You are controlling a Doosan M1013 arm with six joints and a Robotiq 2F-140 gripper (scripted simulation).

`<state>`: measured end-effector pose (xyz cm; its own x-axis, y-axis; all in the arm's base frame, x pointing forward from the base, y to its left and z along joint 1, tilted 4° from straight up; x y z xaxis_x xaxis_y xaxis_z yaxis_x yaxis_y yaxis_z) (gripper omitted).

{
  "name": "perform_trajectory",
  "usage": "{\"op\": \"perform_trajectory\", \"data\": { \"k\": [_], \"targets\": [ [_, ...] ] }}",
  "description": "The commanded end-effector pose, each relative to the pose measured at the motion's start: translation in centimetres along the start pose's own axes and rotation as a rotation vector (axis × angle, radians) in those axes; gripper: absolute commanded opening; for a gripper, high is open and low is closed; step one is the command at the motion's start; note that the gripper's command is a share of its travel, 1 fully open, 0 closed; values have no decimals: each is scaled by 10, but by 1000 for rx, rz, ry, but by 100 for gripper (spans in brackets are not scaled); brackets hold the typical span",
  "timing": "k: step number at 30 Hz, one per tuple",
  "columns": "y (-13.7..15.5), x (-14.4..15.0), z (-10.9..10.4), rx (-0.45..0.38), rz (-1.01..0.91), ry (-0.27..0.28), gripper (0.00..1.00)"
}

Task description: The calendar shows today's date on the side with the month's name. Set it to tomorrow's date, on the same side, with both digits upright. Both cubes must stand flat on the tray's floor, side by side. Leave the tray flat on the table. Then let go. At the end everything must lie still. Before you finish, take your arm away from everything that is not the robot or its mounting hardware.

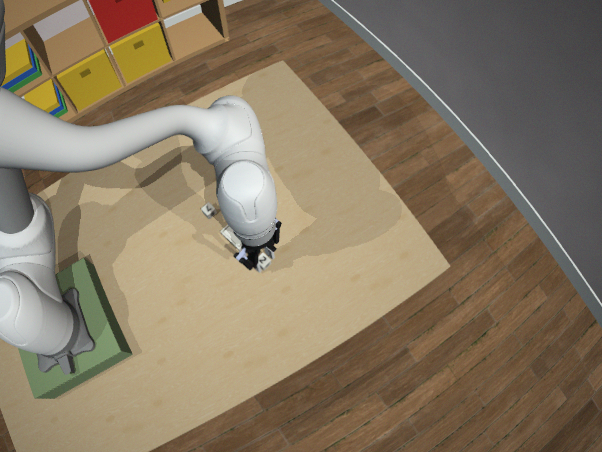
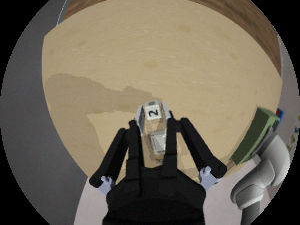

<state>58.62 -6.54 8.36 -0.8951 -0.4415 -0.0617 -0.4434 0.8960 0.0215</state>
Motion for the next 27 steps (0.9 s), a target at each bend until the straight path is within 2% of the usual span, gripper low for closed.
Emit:
{"op": "perform_trajectory", "data": {
  "k": [1, 10, 11, 27],
  "targets": [
    [0, 0, 0, 0, 0, 0, 28],
    [0, 0, 0, 0, 0, 0, 28],
    [0, 0, 0, 0, 0, 0, 16],
    [0, 0, 0, 0, 0, 0, 16]
  ]
}}
Point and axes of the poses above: the point where the finger pads meet when closed, its own z axis out along the fingers, its own x axis across the jaws, y = z × x, the point moved 10 cm from there along -z, back along the fingers, and after that the axes turned 8 degrees about -z, right-handed, at the moved point
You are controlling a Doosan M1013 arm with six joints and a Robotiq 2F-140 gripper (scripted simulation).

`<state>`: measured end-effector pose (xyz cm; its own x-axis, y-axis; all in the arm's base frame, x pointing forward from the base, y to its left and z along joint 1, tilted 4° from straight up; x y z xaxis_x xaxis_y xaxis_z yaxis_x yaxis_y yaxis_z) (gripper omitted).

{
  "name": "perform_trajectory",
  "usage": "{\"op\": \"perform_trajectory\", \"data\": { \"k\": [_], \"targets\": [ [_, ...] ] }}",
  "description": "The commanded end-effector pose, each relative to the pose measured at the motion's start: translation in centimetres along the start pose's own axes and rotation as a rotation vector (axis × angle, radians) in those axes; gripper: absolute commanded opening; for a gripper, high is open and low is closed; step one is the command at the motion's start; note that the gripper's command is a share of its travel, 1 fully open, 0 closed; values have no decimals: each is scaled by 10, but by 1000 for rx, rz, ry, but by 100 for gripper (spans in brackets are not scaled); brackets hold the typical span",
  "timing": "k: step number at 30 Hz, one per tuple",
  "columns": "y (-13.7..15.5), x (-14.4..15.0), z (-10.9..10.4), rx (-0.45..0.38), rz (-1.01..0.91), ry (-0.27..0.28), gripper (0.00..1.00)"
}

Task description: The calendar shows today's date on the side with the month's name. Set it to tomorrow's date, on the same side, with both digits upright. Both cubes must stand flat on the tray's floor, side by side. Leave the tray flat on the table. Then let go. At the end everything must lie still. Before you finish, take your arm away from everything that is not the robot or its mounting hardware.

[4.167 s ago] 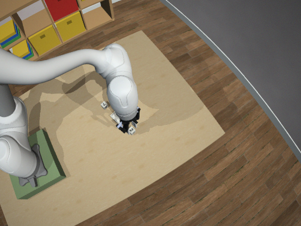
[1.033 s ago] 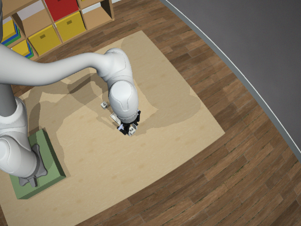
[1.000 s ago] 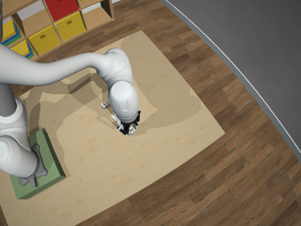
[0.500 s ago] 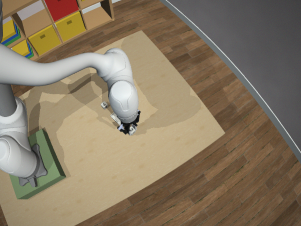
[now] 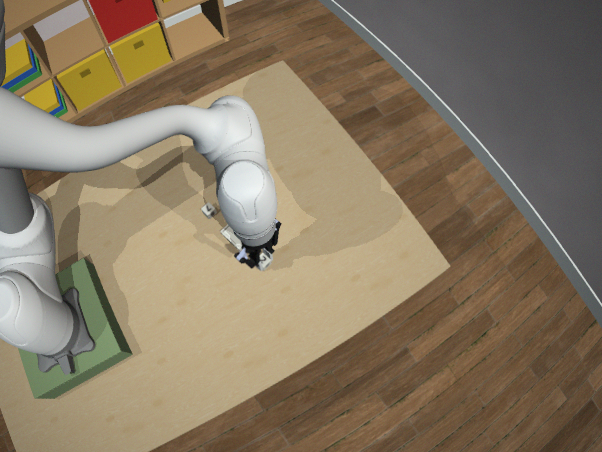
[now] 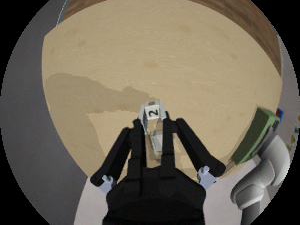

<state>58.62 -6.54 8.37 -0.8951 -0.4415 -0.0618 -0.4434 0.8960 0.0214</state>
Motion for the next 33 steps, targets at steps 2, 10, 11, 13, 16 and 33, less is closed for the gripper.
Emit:
{"op": "perform_trajectory", "data": {
  "k": [2, 10, 11, 13, 16, 33],
  "targets": [
    [0, 0, 0, 0, 0, 0, 16],
    [0, 0, 0, 0, 0, 0, 16],
    [0, 0, 0, 0, 0, 0, 16],
    [0, 0, 0, 0, 0, 0, 16],
    [0, 0, 0, 0, 0, 0, 16],
    [0, 0, -63, 0, 0, 0, 16]
  ]
}}
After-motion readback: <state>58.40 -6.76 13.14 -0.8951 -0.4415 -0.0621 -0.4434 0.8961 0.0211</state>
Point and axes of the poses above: the point where the finger pads meet when closed, its own z axis out along the fingers, its own x axis across the jaws, y = z × x, the point moved 10 cm from there along -z, back along the fingers, and after that the axes turned 8 degrees about -z, right-handed, at the moved point
